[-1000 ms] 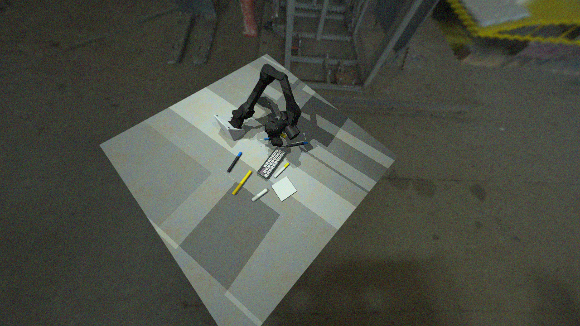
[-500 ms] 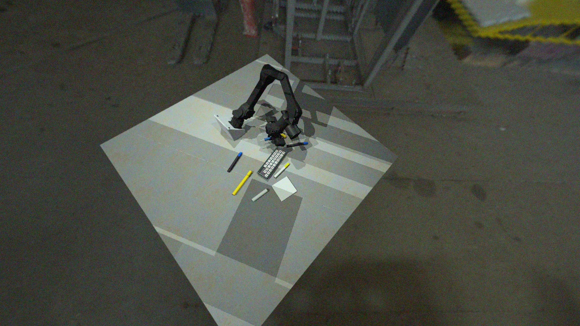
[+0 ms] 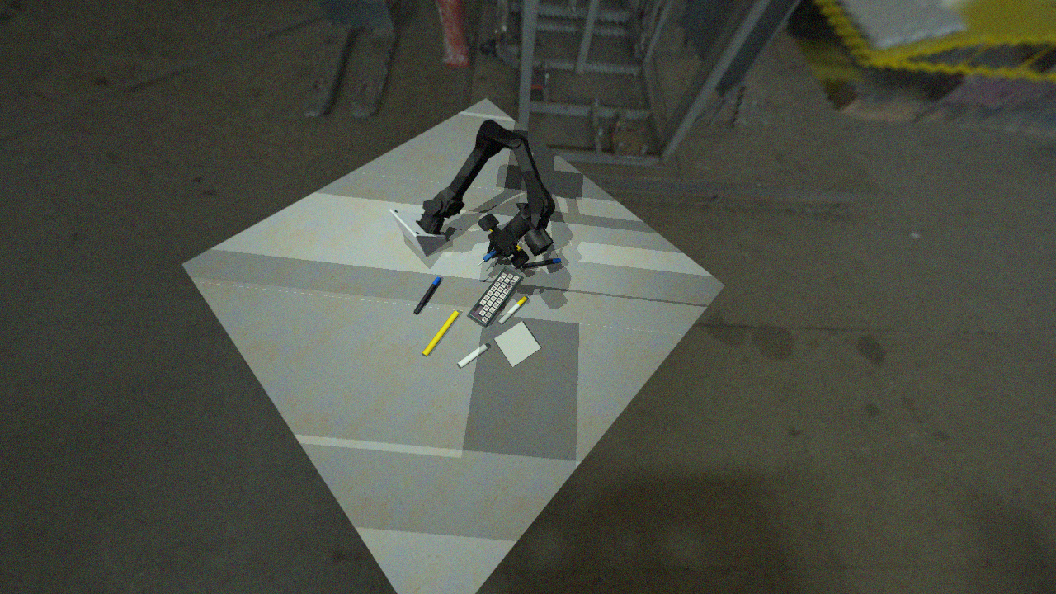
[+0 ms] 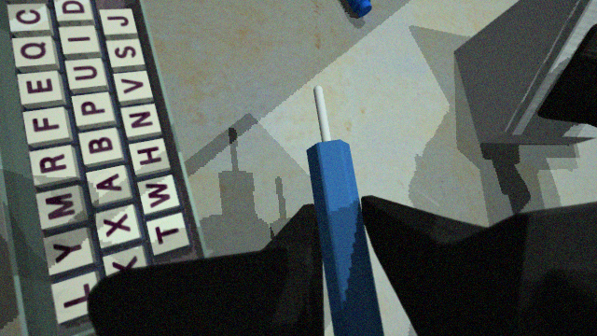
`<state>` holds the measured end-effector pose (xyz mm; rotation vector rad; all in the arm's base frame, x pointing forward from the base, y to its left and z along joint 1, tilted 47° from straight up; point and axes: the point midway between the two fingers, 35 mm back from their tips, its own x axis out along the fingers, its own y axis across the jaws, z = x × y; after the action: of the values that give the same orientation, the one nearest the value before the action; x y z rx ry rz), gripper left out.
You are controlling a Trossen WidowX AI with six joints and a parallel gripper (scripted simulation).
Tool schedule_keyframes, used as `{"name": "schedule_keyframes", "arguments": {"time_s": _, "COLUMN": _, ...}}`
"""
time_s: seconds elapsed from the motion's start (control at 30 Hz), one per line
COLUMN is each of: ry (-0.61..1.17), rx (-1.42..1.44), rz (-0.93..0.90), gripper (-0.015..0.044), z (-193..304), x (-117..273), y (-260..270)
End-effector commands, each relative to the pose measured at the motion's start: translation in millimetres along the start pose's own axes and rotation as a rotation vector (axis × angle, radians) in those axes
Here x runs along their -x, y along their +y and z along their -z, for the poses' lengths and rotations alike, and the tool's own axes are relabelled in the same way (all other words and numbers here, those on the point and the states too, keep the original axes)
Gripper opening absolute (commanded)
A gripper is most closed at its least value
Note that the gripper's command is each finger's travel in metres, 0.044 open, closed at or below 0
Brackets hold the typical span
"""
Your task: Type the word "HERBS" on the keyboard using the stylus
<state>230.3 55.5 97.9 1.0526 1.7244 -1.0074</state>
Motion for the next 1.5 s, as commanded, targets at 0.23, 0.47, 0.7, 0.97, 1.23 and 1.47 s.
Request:
{"name": "schedule_keyframes", "arguments": {"time_s": 0.23, "ry": -0.065, "rx": 0.403, "rz": 0.032, "gripper": 0.0000, "z": -10, "x": 6, "y": 8}}
{"name": "schedule_keyframes", "arguments": {"time_s": 0.47, "ry": -0.097, "rx": 0.650, "rz": 0.062, "gripper": 0.0000, "z": -16, "x": 10, "y": 13}}
{"name": "schedule_keyframes", "arguments": {"time_s": 0.7, "ry": -0.123, "rx": 0.896, "rz": 0.100, "gripper": 0.0000, "z": -22, "x": 14, "y": 18}}
{"name": "schedule_keyframes", "arguments": {"time_s": 0.97, "ry": -0.144, "rx": 1.176, "rz": 0.155, "gripper": 0.0000, "z": -28, "x": 18, "y": 23}}
{"name": "schedule_keyframes", "arguments": {"time_s": 1.23, "ry": -0.155, "rx": 1.454, "rz": 0.220, "gripper": 0.0000, "z": -34, "x": 23, "y": 29}}
{"name": "schedule_keyframes", "arguments": {"time_s": 1.47, "ry": -0.154, "rx": 1.696, "rz": 0.286, "gripper": 0.0000, "z": -40, "x": 27, "y": 34}}
